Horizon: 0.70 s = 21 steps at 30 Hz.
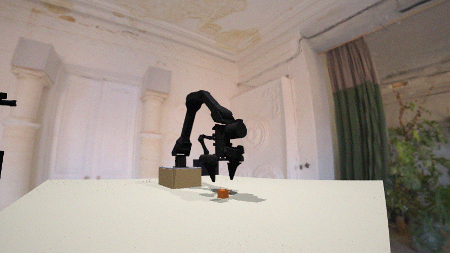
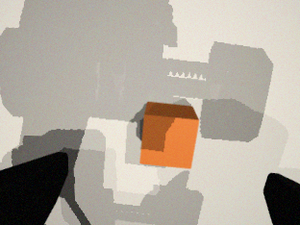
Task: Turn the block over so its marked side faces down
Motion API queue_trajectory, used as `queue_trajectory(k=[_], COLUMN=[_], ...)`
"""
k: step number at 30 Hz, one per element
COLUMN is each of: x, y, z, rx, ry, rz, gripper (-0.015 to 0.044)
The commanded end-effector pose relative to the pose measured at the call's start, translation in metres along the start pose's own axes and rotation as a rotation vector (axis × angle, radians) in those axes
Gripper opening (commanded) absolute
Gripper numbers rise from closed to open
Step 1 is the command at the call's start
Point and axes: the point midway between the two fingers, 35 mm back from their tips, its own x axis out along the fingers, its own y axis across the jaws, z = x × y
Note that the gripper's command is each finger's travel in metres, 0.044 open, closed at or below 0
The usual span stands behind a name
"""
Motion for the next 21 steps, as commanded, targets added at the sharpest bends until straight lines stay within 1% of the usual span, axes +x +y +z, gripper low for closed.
queue_trajectory(k=[1,4,21], x=[0.006,0.020,0.043], y=[0.000,-0.001,-0.001], z=[-0.001,-0.001,-0.001], rx=[-0.002,-0.002,-0.002], ry=[0.000,0.000,0.001], rz=[-0.005,-0.005,-0.005], gripper=[0.0440,0.0440,0.0440])
